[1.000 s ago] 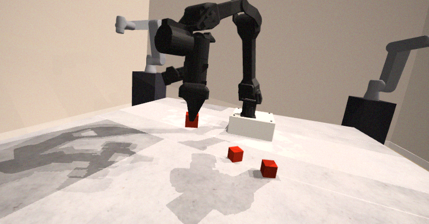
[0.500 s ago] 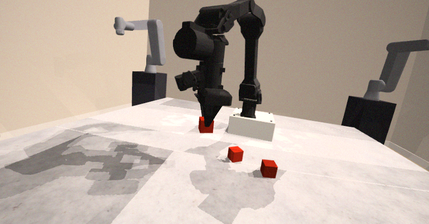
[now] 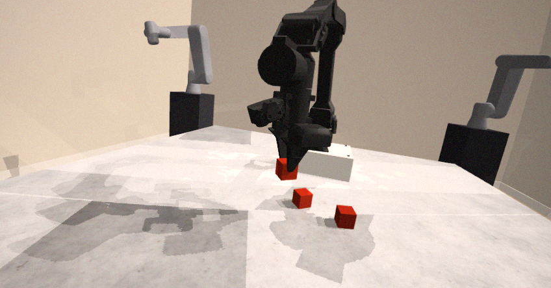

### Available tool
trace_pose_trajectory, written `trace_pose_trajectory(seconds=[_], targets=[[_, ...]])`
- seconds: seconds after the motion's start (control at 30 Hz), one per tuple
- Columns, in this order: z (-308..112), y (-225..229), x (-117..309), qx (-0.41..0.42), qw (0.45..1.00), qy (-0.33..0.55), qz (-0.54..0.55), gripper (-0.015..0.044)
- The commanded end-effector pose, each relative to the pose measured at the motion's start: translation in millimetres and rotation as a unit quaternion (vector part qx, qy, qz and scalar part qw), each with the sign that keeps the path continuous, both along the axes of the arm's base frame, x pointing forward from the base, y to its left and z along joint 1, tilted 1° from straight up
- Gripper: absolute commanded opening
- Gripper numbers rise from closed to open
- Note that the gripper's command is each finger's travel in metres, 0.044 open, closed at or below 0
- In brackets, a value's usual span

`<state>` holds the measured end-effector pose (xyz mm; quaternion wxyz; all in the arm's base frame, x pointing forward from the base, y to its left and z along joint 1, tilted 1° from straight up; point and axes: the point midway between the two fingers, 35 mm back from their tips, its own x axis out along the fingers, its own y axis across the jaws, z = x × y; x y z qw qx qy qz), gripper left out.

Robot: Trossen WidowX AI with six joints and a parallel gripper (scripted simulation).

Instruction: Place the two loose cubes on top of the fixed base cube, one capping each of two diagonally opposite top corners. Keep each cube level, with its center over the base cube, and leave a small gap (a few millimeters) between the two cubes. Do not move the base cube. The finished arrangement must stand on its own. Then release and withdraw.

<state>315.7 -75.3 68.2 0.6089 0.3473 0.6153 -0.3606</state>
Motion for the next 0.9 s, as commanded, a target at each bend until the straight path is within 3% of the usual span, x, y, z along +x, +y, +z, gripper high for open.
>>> trace_pose_trajectory(seconds=[0.0,0.87], targets=[[0.7,9.2,0.3,-0.003,1.0,-0.004,0.011,0.0105],[-15.0,86.1,-9.1,0.001,0.993,-0.007,0.117,0.0105]])
